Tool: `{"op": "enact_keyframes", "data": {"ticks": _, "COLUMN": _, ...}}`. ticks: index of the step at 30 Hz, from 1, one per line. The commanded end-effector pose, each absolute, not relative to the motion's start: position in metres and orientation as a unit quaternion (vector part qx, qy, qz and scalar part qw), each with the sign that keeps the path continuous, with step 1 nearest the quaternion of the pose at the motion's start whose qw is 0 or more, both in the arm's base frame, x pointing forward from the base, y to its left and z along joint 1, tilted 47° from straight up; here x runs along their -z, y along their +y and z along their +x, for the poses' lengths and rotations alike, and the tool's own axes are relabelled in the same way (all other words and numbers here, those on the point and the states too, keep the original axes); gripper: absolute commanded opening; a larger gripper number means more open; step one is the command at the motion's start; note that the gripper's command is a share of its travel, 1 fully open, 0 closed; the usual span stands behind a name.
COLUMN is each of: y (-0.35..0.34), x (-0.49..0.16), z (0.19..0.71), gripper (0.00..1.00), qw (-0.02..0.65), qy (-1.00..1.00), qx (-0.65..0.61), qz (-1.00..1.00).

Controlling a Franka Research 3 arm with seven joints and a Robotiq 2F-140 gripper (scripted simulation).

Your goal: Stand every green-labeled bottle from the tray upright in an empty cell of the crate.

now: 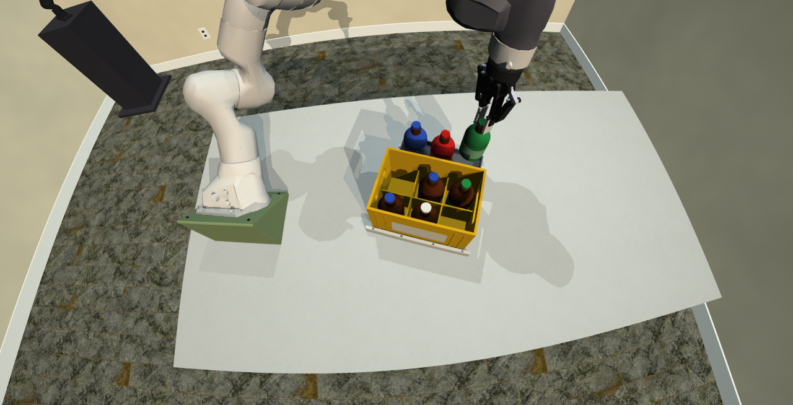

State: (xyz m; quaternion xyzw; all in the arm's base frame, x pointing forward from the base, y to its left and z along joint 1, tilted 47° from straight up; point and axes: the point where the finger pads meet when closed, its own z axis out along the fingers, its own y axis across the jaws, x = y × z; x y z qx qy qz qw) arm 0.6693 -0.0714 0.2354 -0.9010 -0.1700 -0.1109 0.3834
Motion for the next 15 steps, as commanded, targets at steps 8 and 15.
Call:
{"op": "enact_keyframes", "data": {"ticks": 8, "y": -0.090, "x": -0.245, "z": 0.668, "gripper": 0.00, "qw": 0.379, "qy": -0.164, "qx": 0.112, "qz": -0.904}}
{"op": "enact_keyframes", "data": {"ticks": 15, "y": -0.094, "x": -0.249, "z": 0.667, "gripper": 0.00, "qw": 0.379, "qy": -0.164, "qx": 0.112, "qz": -0.904}}
